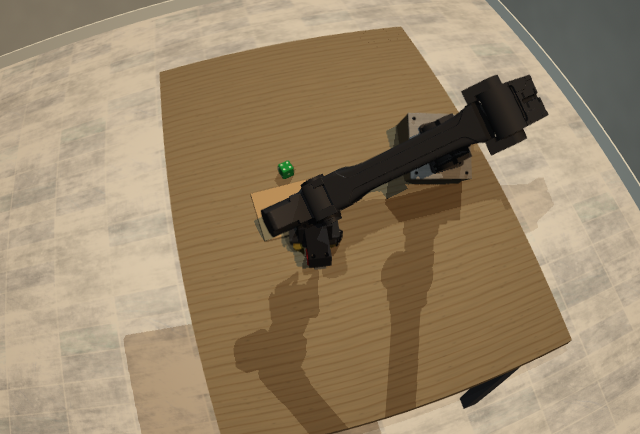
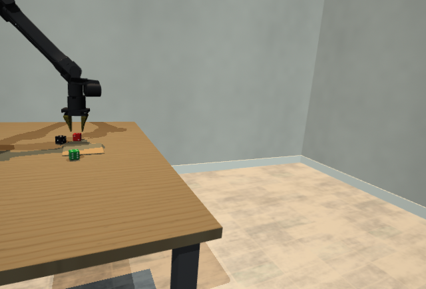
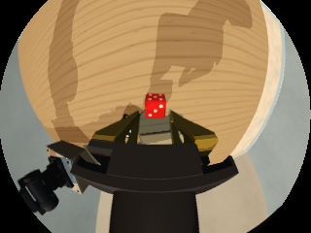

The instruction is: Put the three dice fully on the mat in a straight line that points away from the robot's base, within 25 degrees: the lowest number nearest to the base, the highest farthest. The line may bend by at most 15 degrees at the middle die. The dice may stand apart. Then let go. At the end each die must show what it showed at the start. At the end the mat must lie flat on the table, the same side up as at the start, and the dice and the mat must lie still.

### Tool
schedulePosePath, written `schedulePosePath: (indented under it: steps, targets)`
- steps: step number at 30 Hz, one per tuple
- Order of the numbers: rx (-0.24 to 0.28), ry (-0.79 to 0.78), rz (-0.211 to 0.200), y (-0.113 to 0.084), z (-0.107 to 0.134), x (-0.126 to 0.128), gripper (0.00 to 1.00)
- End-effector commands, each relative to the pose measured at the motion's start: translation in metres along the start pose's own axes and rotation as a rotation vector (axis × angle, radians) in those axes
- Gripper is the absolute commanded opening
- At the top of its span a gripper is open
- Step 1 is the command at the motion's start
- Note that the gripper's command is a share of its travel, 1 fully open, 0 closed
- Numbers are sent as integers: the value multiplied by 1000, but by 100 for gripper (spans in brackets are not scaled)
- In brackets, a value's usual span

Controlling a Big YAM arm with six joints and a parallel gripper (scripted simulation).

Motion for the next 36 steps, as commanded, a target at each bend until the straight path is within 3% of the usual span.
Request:
schedulePosePath:
  steps: [1,36]
  targets:
    - [2,4,7,1,6,-5,45]
    - [-4,-3,20,-3,1,-14,45]
Point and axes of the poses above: the point where the finger pads meet when closed, its own y axis out along the fingers, its own x axis across the jaws, z = x × y, the point moved 1 cm from there along -y, back along the fingers, and after that the axes turned 3 degrees about y, right-handed, at the moved point
